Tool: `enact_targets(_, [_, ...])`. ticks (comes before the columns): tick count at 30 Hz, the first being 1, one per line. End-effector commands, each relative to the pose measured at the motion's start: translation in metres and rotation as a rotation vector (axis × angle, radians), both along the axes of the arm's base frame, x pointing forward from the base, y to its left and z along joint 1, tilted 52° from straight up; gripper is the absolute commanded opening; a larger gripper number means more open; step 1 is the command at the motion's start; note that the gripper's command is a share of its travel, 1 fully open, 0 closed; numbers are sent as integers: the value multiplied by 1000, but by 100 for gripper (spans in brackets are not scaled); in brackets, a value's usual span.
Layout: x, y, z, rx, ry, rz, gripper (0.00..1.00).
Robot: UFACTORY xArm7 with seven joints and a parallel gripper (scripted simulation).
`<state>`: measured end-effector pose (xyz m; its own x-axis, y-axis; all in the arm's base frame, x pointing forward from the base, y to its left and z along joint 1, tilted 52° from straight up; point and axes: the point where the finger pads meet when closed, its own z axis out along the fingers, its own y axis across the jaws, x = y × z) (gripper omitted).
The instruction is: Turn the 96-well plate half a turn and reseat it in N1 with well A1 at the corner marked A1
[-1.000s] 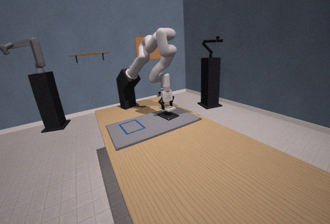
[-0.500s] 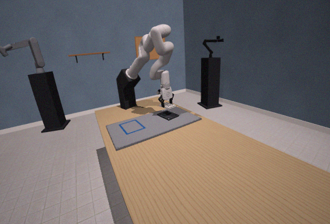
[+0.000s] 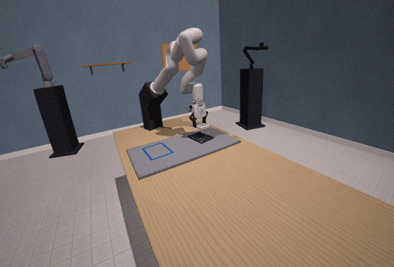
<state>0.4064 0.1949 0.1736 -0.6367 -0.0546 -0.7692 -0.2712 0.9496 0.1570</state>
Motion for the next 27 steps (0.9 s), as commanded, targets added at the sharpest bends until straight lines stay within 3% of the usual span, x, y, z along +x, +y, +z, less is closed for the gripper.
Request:
enact_targets(1, [2,-9,-2,64,29,-57,0])
enact_targets(27, [16,-78,-24,63,29,-57,0])
